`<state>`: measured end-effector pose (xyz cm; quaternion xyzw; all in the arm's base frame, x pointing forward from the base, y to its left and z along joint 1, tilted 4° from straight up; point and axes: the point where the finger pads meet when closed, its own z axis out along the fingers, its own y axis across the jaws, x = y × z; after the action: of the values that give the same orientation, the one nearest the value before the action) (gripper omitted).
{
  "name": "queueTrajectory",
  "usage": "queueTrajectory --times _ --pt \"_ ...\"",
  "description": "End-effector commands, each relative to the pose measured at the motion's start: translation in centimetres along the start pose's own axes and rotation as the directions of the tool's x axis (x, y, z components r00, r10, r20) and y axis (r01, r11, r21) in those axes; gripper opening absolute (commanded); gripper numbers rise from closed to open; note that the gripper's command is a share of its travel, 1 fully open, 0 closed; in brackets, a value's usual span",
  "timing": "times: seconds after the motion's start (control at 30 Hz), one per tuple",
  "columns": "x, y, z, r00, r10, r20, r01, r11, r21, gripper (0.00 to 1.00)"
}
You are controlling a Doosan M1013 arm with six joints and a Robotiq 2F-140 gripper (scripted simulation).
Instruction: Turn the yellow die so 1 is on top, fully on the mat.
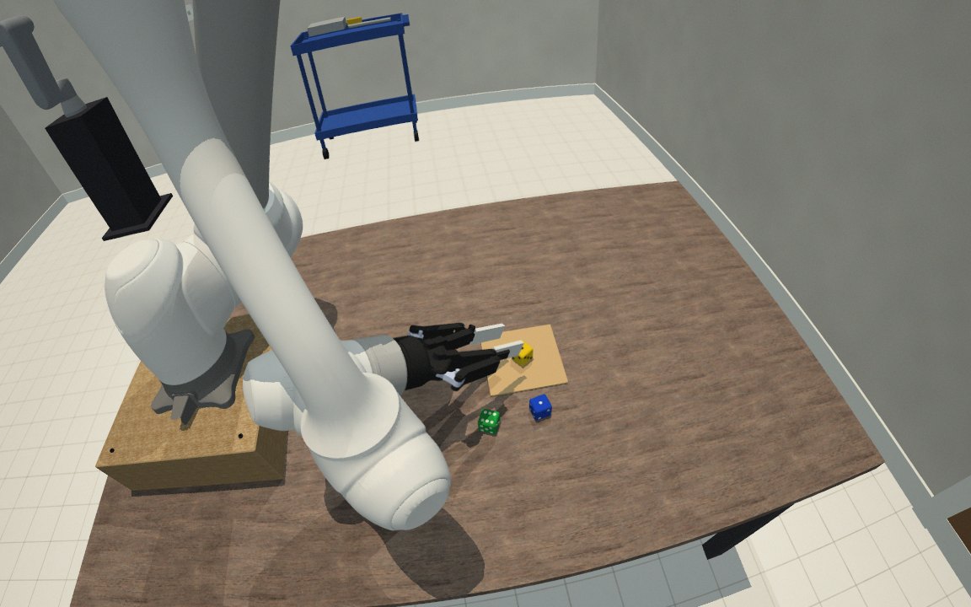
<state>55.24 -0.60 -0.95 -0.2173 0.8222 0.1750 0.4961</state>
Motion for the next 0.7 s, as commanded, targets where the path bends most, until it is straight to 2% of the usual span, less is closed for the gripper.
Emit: queueTrajectory --times 0.0,0.4,0.53,0.6,0.67 --pt "-1.3 0.0 -0.7 1.0 0.001 -0.001 -0.001 1.0 -0.001 0.28" --pt "-1.9 0.0 -0.9 1.0 0.001 -0.013 -0.001 1.0 -0.001 0.28" --pt "-2.4 -0.2 -0.7 0.997 0.0 -0.082 0.001 1.0 0.009 0.28" --pt "-2.8 -0.3 -0.6 0.99 0.001 -0.14 0.002 1.0 0.018 0.28" --pt "-3.0 0.1 -0.2 0.978 0.003 -0.21 -0.003 1.0 0.0 0.28"
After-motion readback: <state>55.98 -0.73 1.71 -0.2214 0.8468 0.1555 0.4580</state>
